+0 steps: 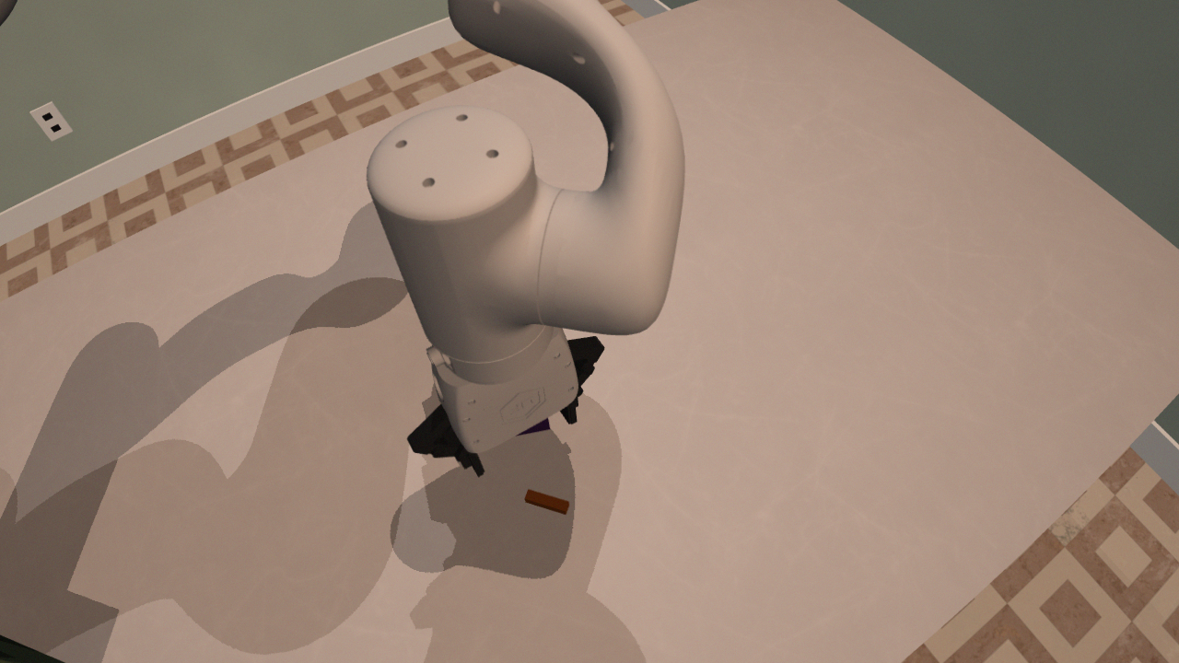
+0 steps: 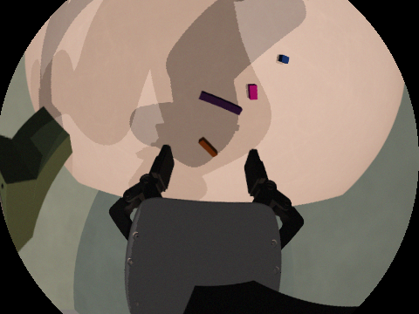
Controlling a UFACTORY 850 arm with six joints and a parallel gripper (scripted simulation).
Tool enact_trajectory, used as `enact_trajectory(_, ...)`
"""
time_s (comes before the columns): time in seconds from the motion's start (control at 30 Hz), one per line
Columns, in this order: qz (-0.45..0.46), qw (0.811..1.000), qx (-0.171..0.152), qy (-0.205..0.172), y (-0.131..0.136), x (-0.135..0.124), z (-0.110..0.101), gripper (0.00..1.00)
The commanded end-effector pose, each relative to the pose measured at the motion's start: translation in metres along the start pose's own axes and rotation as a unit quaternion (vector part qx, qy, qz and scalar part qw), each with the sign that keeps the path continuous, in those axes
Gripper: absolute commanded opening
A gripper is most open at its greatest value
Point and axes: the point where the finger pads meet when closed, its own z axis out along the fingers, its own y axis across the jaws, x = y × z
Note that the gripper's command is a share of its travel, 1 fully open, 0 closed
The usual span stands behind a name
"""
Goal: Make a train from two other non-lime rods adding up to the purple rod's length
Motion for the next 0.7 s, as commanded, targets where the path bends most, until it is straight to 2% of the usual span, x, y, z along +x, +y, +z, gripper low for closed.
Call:
enact_trajectory(0.0, 0.000, 1.000, 0.000, 0.000, 0.000, 0.000, 0.000, 1.00)
enact_trajectory(0.2, -0.014, 1.000, 0.000, 0.000, 0.002, 0.002, 0.000, 1.00)
enact_trajectory(0.37, -0.090, 0.996, 0.002, -0.001, 0.009, 0.013, 0.001, 1.00)
enact_trajectory(0.43, -0.090, 0.996, 0.002, -0.001, 0.009, 0.013, 0.001, 1.00)
enact_trajectory(0.67, -0.235, 0.972, 0.004, -0.002, 0.023, 0.036, 0.002, 1.00)
